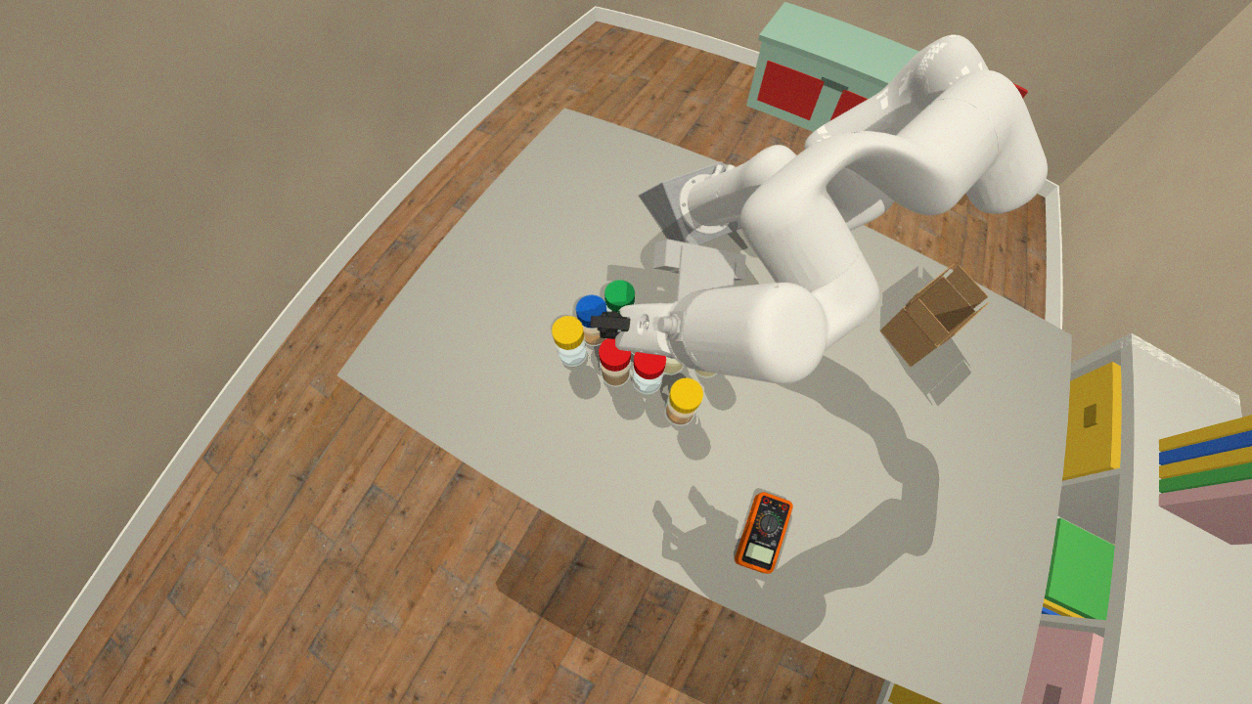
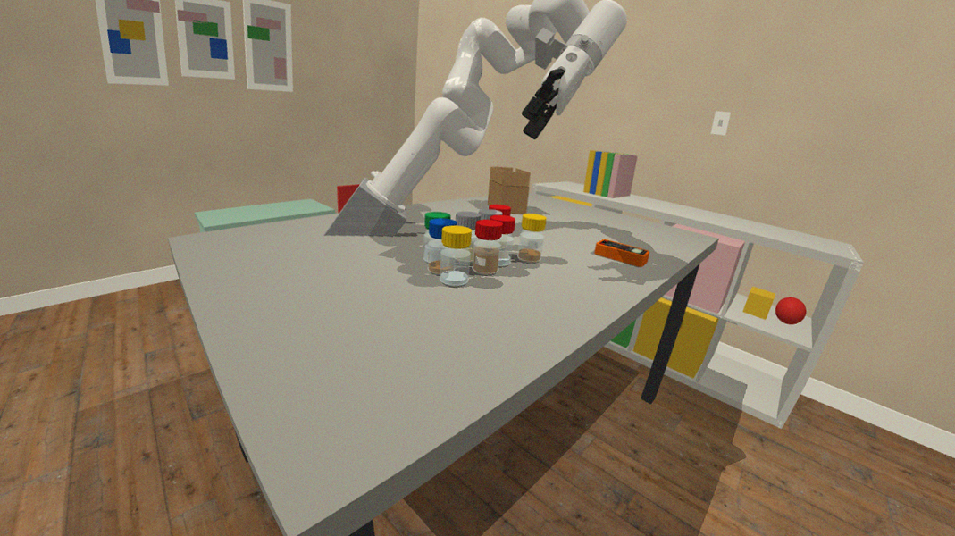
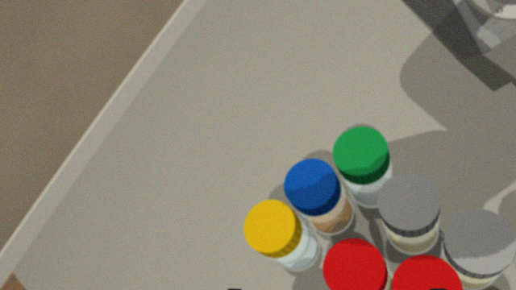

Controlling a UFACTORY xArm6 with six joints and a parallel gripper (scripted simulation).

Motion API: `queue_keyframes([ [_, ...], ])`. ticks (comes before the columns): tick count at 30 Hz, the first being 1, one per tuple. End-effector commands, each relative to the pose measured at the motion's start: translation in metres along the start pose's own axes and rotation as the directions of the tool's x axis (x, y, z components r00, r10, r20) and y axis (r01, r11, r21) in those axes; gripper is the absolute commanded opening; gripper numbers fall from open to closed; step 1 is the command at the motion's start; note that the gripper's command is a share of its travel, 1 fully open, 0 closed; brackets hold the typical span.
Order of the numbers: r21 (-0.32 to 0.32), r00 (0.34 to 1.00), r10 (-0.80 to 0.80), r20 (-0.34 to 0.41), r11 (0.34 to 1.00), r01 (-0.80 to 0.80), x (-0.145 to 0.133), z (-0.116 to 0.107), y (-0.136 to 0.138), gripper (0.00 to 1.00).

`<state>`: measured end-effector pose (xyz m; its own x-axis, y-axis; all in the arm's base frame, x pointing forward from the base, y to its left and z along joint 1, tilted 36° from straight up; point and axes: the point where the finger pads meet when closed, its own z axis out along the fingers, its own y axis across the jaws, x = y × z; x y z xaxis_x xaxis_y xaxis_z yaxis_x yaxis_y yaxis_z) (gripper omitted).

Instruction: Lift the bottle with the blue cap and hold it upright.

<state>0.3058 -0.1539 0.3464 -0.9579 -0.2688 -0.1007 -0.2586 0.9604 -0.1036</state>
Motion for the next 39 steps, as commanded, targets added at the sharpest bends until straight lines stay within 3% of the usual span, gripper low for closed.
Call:
queue_keyframes([
  [1, -0.074, 0.999, 0.051, 0.003, 0.996, -0.051, 0.012, 0.001, -0.004, 0.79],
  [5, -0.06, 0.998, 0.053, 0.017, 0.997, -0.052, 0.008, -0.002, -0.002, 0.79],
  [14, -0.32, 0.955, 0.281, 0.098, 0.917, -0.238, 0.034, -0.016, -0.005, 0.79],
  [22, -0.303, 0.953, 0.28, 0.113, 0.923, -0.236, 0.031, -0.02, -0.006, 0.79],
  [31, -0.519, 0.848, 0.472, 0.241, 0.801, -0.298, 0.041, -0.056, -0.015, 0.79],
  [38, -0.519, 0.848, 0.472, 0.241, 0.801, -0.298, 0.041, -0.056, -0.015, 0.79],
  [39, -0.484, 0.861, 0.452, 0.234, 0.822, -0.3, 0.04, -0.054, -0.015, 0.79],
])
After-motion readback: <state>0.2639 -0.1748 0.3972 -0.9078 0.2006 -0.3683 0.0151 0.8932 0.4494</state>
